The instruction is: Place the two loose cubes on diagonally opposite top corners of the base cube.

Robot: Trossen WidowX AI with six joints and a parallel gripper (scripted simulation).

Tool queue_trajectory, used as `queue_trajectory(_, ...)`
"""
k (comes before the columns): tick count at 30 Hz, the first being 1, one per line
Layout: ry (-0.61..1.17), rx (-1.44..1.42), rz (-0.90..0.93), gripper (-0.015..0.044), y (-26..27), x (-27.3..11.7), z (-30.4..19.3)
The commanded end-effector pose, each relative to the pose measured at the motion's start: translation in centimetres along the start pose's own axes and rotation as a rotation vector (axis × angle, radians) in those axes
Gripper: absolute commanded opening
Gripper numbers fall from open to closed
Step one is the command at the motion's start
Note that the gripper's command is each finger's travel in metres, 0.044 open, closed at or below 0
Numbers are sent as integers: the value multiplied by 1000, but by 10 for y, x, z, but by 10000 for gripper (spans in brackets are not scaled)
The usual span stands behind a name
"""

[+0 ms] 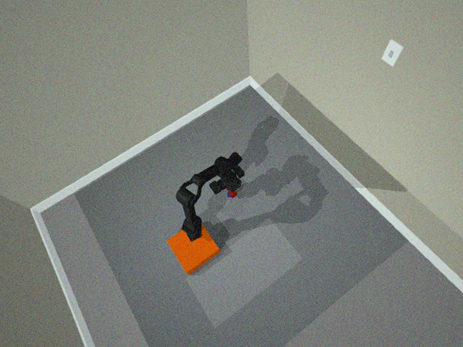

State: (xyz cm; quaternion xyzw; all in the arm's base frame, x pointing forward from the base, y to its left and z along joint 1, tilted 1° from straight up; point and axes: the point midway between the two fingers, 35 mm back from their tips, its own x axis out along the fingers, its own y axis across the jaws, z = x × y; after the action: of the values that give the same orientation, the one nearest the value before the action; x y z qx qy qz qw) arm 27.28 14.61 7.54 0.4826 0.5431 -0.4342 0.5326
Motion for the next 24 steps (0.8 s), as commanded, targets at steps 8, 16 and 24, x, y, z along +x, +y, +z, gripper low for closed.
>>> queue_trajectory(8, 6, 14, -8, 105, -2, 6, 0)
queue_trajectory(16, -6, -5, -5, 105, -1, 17, 0)
queue_trajectory(24, -27, -40, 0, 105, -1, 36, 0)
